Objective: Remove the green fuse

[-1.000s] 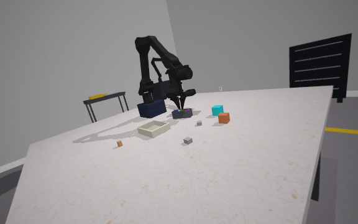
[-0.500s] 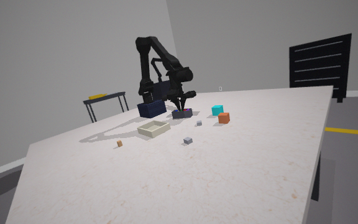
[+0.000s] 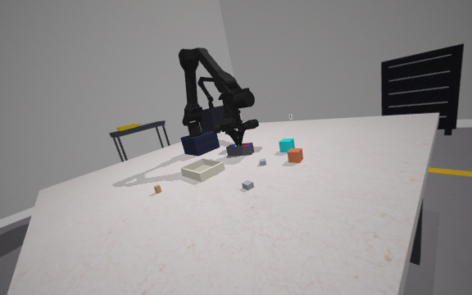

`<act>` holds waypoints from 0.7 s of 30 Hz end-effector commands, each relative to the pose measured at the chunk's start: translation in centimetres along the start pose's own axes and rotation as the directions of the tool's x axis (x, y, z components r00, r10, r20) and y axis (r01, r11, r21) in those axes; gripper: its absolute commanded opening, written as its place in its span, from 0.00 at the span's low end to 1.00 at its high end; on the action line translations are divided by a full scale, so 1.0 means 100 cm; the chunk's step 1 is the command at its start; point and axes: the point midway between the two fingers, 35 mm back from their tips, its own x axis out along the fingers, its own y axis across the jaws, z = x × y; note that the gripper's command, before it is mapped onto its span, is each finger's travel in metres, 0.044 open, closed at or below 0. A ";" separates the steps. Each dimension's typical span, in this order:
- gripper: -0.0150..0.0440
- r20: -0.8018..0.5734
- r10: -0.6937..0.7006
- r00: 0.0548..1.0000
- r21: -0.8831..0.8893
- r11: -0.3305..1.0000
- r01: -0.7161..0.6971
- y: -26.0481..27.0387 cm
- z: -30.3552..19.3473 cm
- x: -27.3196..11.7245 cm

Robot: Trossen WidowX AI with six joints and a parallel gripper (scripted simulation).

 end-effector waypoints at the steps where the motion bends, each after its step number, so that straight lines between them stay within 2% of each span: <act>1: 0.25 0.000 0.000 1.000 0.000 1.000 0.000 0.000 0.000 -0.001; 21: 0.25 -0.001 0.001 1.000 -0.001 1.000 -0.001 0.001 0.000 -0.011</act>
